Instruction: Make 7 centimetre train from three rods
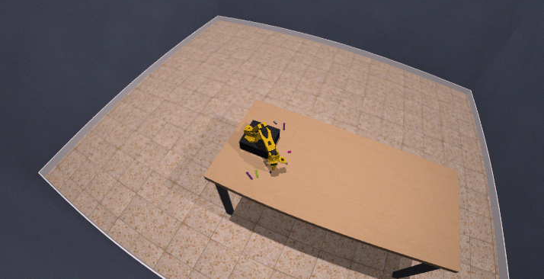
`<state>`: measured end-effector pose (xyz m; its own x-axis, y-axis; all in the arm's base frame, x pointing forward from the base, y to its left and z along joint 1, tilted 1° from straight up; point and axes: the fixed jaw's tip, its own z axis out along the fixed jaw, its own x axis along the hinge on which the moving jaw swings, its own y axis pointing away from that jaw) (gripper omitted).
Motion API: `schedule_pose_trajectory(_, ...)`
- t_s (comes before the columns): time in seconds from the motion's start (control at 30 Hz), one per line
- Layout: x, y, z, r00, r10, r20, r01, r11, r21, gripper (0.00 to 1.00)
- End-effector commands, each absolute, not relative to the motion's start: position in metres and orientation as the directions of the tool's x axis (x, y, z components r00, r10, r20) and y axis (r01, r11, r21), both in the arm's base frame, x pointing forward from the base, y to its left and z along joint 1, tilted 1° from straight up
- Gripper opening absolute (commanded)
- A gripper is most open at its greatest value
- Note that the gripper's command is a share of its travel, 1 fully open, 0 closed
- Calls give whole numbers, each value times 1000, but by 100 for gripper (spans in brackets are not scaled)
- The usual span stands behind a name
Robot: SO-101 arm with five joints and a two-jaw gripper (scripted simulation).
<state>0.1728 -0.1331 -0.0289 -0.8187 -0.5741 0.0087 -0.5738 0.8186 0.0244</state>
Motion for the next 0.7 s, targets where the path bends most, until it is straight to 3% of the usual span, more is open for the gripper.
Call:
schedule_pose_trajectory(0.0, 179, -130, -26, -844, -536, 7, -536, 844, 18, 18)
schedule_pose_trajectory(0.67, 207, -95, -28, -996, -88, 20, -88, 996, 12, 18)
